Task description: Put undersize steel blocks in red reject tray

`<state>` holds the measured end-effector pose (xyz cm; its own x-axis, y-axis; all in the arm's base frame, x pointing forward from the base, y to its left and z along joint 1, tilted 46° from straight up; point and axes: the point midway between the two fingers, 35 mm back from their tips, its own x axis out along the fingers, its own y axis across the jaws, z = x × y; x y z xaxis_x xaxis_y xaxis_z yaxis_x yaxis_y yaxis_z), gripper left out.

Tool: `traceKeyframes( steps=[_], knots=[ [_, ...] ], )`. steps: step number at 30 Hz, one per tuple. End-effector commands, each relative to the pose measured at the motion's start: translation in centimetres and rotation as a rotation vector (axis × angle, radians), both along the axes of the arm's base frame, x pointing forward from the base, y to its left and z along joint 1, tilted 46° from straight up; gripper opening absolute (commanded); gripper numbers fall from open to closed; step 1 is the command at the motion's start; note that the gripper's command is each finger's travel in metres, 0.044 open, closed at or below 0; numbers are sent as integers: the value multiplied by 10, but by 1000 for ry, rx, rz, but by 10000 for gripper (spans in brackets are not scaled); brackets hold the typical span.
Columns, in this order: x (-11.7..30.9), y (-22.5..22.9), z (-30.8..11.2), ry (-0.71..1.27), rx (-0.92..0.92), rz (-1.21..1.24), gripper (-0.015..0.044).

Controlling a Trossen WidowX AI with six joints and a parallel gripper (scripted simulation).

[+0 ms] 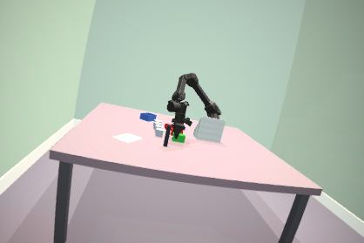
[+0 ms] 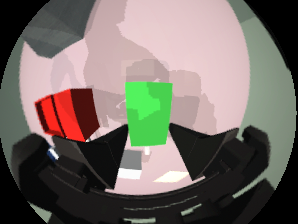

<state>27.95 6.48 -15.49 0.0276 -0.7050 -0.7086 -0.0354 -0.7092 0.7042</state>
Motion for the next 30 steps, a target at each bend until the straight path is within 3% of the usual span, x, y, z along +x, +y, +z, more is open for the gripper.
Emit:
traceKeyframes(
  steps=[1,13,15,26,30],
  knots=[
    [-3,-5,-4,8,-7,3,300],
    [-7,-17,-12,8,-8,3,300],
    [-3,-12,-10,2,-2,0,248],
    [-3,-12,-10,2,-2,0,174],
    [-3,3,4,4,-1,2,69]
  ],
)
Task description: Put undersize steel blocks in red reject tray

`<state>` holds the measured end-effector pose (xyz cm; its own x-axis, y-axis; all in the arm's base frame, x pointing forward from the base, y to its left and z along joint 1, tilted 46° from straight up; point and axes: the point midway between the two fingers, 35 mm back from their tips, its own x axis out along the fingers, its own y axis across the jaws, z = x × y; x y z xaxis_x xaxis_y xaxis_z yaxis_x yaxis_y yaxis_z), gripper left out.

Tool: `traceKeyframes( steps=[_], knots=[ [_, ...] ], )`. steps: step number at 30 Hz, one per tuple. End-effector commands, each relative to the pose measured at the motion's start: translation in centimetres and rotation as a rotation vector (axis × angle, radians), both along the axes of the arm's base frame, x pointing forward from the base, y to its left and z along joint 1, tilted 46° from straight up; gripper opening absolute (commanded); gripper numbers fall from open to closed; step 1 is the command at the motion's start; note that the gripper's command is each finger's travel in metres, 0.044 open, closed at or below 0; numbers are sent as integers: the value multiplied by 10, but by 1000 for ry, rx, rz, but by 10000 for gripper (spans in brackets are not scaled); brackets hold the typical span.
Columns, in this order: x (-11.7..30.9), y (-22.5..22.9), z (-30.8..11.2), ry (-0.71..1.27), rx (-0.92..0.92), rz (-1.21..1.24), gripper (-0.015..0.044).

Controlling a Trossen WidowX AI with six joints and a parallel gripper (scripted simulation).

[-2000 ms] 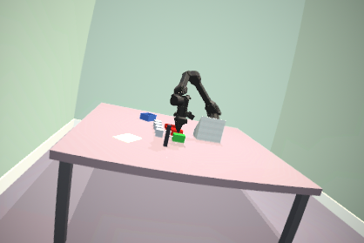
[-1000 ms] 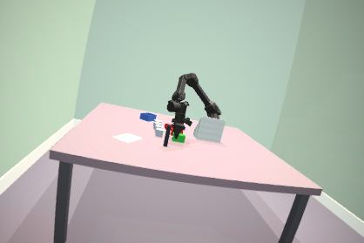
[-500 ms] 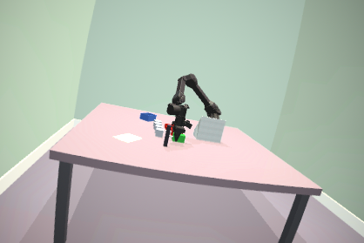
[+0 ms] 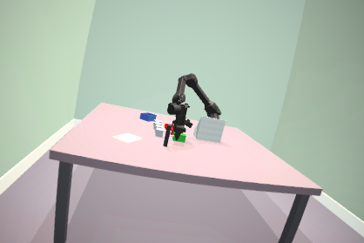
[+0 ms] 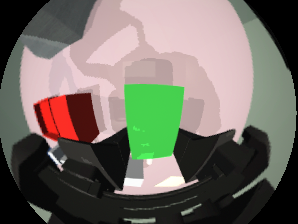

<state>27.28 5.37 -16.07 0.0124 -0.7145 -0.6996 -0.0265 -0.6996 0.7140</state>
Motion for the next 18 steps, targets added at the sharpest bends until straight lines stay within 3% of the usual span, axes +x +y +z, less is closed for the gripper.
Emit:
traceKeyframes(
  steps=[1,3,11,18],
  knots=[
    [3,21,17,-12,12,7,43],
    [-3,37,35,-9,11,8,0],
    [-5,48,49,4,-6,-6,0],
    [38,42,67,-384,25,-392,0]
  ],
)
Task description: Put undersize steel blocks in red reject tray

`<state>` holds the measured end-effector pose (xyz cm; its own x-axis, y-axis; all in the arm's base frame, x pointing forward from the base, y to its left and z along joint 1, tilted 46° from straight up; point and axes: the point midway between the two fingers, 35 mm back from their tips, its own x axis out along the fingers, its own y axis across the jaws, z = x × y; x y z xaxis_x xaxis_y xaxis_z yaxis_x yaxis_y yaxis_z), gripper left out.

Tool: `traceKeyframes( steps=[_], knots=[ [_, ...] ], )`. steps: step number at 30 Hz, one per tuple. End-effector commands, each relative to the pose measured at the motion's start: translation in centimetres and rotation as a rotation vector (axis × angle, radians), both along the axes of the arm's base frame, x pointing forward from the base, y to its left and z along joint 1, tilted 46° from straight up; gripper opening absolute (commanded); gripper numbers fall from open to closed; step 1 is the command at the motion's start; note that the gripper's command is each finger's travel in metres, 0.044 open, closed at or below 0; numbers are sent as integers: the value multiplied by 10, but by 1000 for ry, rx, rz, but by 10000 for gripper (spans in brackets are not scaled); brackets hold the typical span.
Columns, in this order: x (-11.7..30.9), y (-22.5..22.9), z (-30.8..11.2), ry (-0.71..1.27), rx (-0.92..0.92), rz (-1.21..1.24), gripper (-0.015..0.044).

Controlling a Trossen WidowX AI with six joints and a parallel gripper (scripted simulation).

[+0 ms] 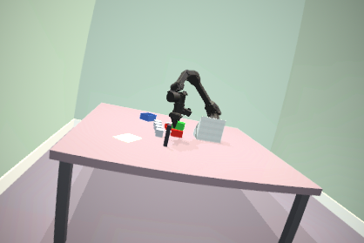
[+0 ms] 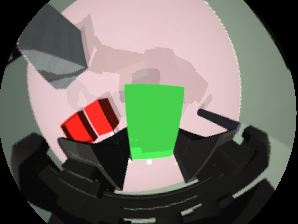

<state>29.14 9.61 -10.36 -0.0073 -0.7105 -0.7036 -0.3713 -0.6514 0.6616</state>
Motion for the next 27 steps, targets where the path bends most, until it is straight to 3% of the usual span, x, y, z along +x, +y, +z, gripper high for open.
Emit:
traceKeyframes(
  steps=[1,12,27],
  knots=[
    [26,-2,13,-209,18,-190,0],
    [104,-37,61,-917,68,-899,0],
    [164,-111,130,-1818,30,-1780,0]
  ],
)
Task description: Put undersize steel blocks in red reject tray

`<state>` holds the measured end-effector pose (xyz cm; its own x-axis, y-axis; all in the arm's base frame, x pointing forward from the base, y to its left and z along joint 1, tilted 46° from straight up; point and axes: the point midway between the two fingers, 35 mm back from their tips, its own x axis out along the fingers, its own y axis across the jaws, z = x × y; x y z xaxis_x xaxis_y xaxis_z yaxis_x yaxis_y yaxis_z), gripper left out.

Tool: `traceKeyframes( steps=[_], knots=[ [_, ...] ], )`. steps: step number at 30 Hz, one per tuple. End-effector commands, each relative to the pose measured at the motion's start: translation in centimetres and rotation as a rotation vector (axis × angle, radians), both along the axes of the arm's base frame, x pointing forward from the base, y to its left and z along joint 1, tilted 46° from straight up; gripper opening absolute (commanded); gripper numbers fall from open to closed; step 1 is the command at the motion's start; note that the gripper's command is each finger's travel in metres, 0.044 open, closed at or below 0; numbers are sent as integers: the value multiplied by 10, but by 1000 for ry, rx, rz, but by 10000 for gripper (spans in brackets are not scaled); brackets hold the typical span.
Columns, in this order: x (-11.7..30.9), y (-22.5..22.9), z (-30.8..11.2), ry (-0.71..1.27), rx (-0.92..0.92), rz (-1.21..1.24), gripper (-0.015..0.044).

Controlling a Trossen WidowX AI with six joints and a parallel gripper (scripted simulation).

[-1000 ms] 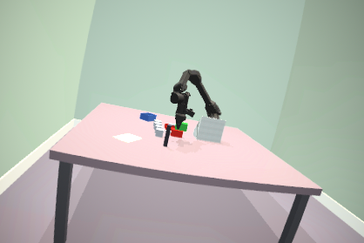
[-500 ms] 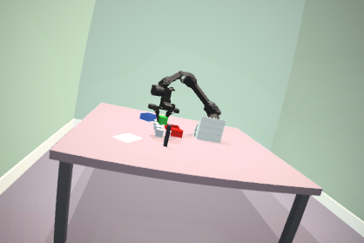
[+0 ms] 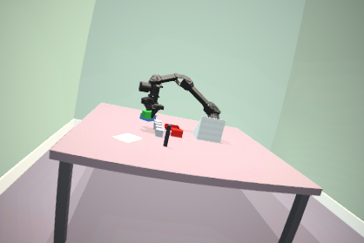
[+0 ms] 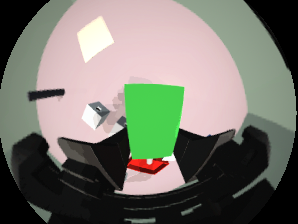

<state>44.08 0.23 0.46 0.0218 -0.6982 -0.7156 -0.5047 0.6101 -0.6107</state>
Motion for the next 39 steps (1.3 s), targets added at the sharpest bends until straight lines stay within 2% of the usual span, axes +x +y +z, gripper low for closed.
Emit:
traceKeyframes(
  steps=[1,9,39],
  knots=[
    [17,-22,26,-274,-11,-265,0],
    [18,-26,30,-313,-12,-304,0],
    [28,-74,-17,-316,-14,-306,0]
  ],
)
